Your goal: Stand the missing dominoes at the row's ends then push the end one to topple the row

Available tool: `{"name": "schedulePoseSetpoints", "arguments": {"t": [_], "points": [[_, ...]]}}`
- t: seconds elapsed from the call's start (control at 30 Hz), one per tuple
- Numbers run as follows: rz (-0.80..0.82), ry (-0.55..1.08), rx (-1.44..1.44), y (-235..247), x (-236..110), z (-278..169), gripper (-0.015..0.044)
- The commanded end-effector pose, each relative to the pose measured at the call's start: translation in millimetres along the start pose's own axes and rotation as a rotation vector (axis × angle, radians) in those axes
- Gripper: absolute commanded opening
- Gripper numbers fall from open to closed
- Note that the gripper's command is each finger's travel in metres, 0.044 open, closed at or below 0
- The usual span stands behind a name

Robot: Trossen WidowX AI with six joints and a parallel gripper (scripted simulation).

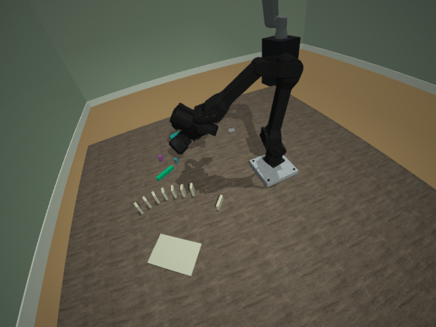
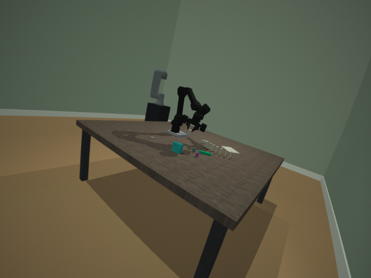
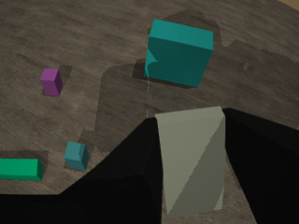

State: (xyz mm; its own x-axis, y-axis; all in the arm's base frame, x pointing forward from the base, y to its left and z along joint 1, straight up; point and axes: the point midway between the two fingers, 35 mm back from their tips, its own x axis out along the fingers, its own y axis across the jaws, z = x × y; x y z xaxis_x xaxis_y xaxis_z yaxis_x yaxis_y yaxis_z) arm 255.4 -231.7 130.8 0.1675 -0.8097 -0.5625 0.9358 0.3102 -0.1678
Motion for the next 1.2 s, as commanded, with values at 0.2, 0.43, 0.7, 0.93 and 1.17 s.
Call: {"name": "schedulePoseSetpoints", "arguments": {"t": [0.2,0.43,0.7,0.93,1.17], "points": [[-0.039,-0.179,-0.006,4.3,-10.8,-5.3,0.0107],[-0.070,-0.297,0.019,2.2,-23.4,-10.0,0.0107],[-0.111,-0.410,0.067,-6.7,-40.4,-19.0,0.0107],[-0.145,-0.486,0.113,-18.9,-55.9,-30.1,0.0107],[-0.179,-0.539,0.166,-35.3,-70.5,-43.3,0.0107]]}}
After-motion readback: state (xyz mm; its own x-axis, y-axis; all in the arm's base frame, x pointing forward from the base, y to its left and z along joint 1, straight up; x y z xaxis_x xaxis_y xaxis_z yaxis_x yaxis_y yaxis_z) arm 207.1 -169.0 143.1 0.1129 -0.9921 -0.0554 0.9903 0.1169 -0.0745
